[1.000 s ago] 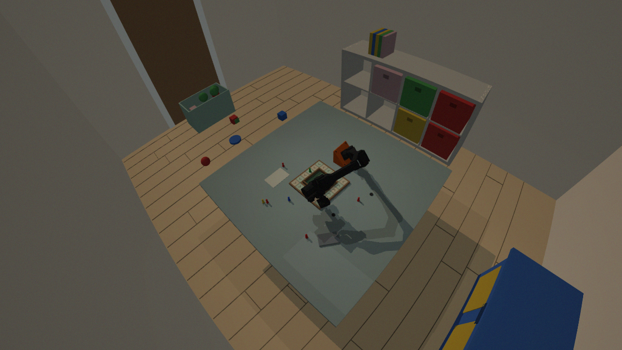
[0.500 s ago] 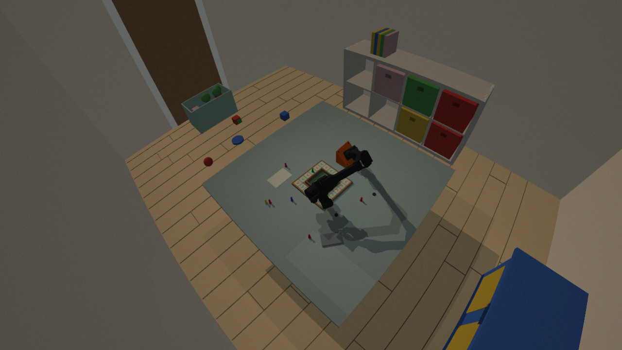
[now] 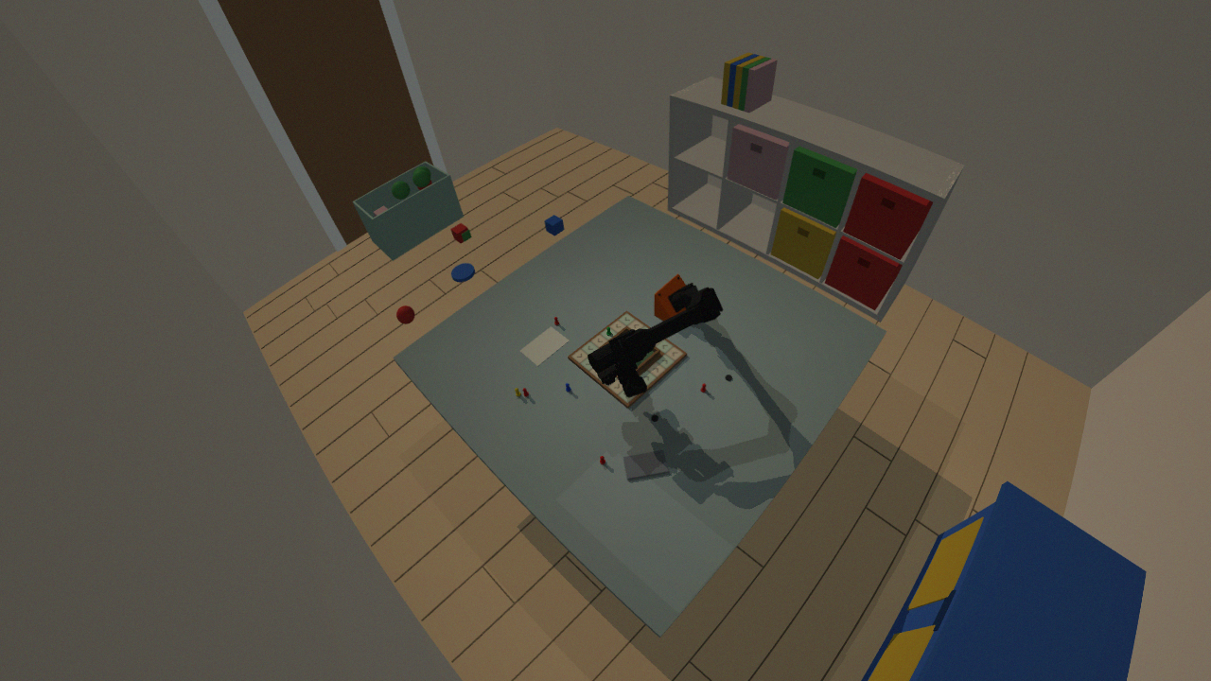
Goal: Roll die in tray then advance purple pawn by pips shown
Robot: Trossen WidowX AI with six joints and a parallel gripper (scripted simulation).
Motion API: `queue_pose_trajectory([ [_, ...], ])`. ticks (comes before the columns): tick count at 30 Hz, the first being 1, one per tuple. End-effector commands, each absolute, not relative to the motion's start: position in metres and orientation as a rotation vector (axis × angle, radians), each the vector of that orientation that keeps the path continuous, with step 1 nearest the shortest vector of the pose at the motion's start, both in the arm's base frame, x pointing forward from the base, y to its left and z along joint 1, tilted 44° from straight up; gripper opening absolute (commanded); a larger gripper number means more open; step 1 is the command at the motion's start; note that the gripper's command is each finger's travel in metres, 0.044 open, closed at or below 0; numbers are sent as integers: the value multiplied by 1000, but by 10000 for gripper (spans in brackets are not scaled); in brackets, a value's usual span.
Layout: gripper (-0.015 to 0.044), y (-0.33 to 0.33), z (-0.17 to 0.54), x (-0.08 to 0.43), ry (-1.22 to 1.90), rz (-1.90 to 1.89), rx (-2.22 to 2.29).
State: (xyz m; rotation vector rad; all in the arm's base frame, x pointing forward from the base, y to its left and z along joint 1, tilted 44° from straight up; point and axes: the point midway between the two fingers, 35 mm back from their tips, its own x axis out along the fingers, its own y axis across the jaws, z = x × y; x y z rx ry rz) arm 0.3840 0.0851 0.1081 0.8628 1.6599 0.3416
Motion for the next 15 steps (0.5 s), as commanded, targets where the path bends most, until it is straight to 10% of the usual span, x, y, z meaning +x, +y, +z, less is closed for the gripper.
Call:
queue_pose_trajectory([
  [1,0,68,124,384,1661,327,871],
  [15,0,35,158,378,1659,304,903],
])
